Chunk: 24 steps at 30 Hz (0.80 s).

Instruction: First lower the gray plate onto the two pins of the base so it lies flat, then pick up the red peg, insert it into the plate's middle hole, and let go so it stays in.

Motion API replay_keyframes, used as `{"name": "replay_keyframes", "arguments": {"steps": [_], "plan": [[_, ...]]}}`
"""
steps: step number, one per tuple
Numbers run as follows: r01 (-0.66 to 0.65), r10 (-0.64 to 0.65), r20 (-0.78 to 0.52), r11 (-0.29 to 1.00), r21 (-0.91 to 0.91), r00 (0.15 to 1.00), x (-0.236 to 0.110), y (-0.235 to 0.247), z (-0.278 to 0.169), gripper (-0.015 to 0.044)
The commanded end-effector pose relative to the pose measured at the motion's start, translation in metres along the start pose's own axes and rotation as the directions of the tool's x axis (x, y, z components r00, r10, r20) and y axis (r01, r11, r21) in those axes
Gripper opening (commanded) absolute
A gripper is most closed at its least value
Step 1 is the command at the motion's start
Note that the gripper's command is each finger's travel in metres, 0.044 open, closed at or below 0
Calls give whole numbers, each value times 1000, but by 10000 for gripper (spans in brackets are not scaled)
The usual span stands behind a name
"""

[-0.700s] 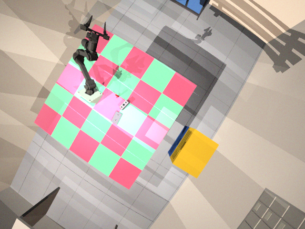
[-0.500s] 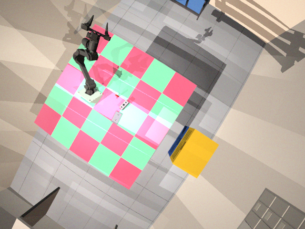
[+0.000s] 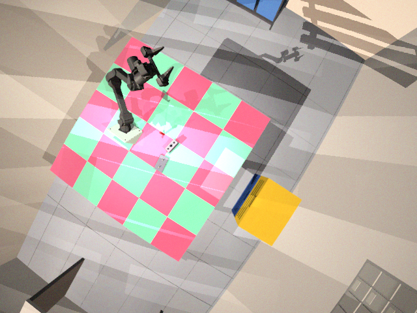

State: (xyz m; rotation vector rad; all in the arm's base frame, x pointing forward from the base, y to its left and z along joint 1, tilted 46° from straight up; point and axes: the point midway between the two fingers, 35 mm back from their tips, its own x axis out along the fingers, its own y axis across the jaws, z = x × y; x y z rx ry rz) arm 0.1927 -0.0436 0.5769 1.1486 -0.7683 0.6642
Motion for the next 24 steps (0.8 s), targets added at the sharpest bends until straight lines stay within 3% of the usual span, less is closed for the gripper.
{"name": "replay_keyframes", "arguments": {"steps": [1,6,13,20,24], "plan": [[235,-244,-10,943,-238,970,10,-72,9,440],[385,-442,-39,818,-427,896,7,-134,13,440],[472,-663,-91,615,-632,743,-12,-208,14,440],[440,-835,-158,427,-790,527,-50,-276,9,440],[328,-897,-225,358,-874,380,-78,-310,2,440]]}}
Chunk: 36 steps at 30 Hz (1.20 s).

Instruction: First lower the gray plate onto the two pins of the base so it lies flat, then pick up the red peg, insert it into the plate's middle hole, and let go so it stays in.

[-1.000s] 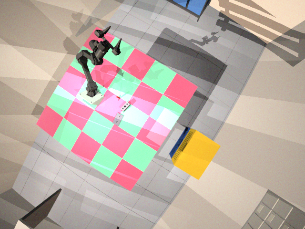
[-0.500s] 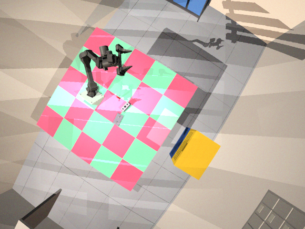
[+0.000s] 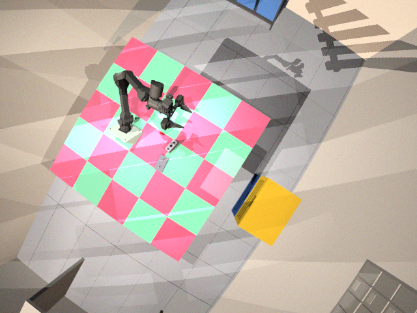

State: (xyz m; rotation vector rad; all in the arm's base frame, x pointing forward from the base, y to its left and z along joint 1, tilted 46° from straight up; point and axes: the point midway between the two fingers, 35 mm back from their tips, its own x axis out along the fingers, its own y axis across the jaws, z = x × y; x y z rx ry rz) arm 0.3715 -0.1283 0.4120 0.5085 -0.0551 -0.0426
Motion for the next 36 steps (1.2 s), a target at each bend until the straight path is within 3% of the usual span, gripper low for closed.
{"name": "replay_keyframes", "arguments": {"steps": [1,11,20,28,33,36], "plan": [[18,-100,-292,963,-270,951,21,-45,-62,440],[-251,-127,-637,847,-469,760,17,-88,-143,440],[-619,-35,-868,687,-381,494,-9,-108,-207,440],[-886,180,-964,454,-94,195,-45,-102,-248,440],[-950,267,-957,311,-22,109,-54,-92,-254,440],[-952,272,-957,305,-17,105,-55,-92,-254,440]]}}
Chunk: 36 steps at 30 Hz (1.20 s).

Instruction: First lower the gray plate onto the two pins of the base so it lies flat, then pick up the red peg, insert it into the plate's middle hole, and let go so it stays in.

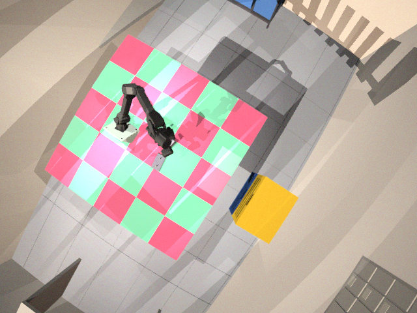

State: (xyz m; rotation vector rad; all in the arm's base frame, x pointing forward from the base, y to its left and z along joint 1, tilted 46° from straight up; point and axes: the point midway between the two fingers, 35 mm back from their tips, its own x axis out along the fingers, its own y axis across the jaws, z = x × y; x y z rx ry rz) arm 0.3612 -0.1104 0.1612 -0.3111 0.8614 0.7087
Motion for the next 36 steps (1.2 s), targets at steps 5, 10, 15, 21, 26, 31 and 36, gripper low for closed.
{"name": "replay_keyframes", "arguments": {"steps": [5,10,15,21,26,31,36], "plan": [[-347,374,25,881,-321,927,14,39,-20,440],[-347,374,25,881,-321,927,14,39,-20,440],[-347,374,25,881,-321,927,12,43,-16,440],[-346,373,25,882,-321,927,30,49,-14,440],[-346,374,28,881,-322,927,72,67,-12,440],[-346,374,28,881,-322,927,75,65,-14,440],[-346,374,29,881,-322,927,87,70,-14,440]]}}
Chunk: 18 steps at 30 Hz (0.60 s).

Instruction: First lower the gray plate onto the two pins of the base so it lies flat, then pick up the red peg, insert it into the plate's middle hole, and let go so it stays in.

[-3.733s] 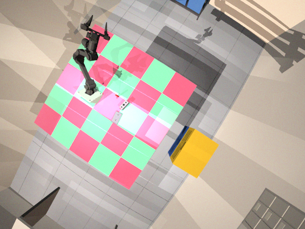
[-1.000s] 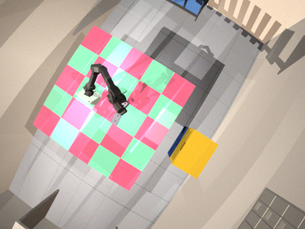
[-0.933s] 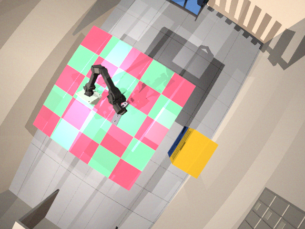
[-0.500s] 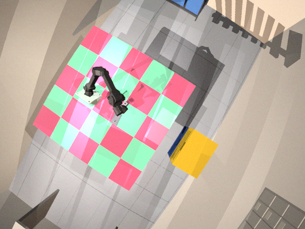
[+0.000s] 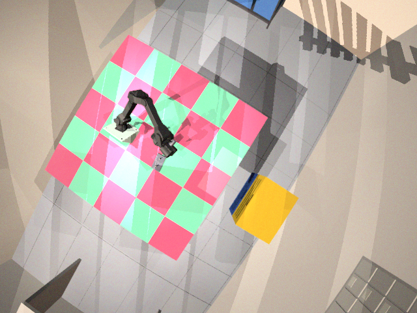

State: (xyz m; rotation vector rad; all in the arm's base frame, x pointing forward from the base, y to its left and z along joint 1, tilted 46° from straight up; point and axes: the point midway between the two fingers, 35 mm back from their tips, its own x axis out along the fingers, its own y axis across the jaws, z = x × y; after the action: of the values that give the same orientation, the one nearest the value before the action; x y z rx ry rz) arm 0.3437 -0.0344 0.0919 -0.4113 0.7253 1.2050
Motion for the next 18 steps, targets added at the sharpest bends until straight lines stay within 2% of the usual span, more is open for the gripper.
{"name": "replay_keyframes", "arguments": {"steps": [1,18], "plan": [[-3,3,5,1000,6,1000,9,1,0,440],[-3,3,5,1000,6,1000,34,0,0,440]]}}
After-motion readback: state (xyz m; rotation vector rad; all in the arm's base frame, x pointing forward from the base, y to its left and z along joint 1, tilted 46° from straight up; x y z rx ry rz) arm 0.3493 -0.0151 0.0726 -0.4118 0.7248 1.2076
